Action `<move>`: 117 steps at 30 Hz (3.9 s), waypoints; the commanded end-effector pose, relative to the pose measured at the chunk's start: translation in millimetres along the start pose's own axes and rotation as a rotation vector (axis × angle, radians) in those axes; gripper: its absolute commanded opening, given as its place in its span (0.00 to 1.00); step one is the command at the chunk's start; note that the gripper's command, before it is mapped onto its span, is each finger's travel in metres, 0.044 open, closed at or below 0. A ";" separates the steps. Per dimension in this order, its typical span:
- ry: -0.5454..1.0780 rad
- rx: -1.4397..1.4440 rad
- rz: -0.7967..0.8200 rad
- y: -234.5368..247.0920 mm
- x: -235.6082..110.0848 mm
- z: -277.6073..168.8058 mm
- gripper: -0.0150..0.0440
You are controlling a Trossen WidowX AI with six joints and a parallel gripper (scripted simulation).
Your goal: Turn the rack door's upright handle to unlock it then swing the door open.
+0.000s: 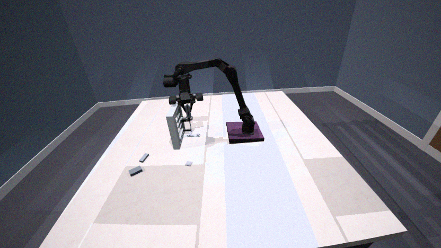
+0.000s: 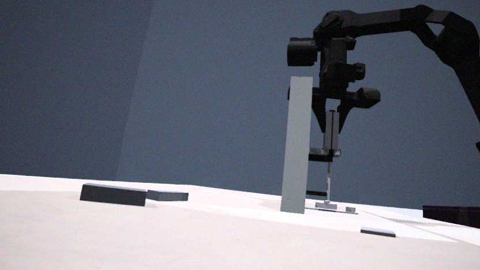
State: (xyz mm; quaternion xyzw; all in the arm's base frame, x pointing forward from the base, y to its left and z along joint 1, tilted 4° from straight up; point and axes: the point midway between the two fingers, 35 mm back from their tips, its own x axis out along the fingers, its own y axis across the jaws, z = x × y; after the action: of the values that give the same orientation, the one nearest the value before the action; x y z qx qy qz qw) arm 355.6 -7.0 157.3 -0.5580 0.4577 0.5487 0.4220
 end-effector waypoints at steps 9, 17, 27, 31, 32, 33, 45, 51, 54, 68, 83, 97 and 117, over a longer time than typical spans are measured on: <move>-0.003 -0.003 0.002 0.1 0.6 0.4 0.34; -0.003 -0.003 0.002 0.1 0.6 0.4 0.28; -0.003 0.169 0.003 5.0 0.5 3.9 0.28; -0.003 0.252 0.003 7.5 0.6 5.6 0.28; -0.003 0.273 0.003 8.2 0.6 6.1 0.28; -0.003 0.293 0.003 8.9 0.6 6.6 0.28; -0.003 0.525 0.005 21.0 0.7 16.7 0.28; -0.004 0.634 0.006 28.7 0.8 24.0 0.28; -0.004 0.687 0.007 32.7 0.9 28.2 0.28; -0.005 0.908 0.009 47.8 1.0 50.7 0.28; -0.006 1.137 0.013 57.9 0.9 78.2 0.28; -0.006 1.349 0.015 61.5 0.6 105.0 0.28; -0.007 1.646 0.020 57.3 -0.1 142.6 0.28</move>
State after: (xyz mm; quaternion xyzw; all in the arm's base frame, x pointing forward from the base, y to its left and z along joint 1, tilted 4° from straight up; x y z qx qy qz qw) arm 266.9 113.1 153.8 -0.0854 0.7142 0.0633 0.6919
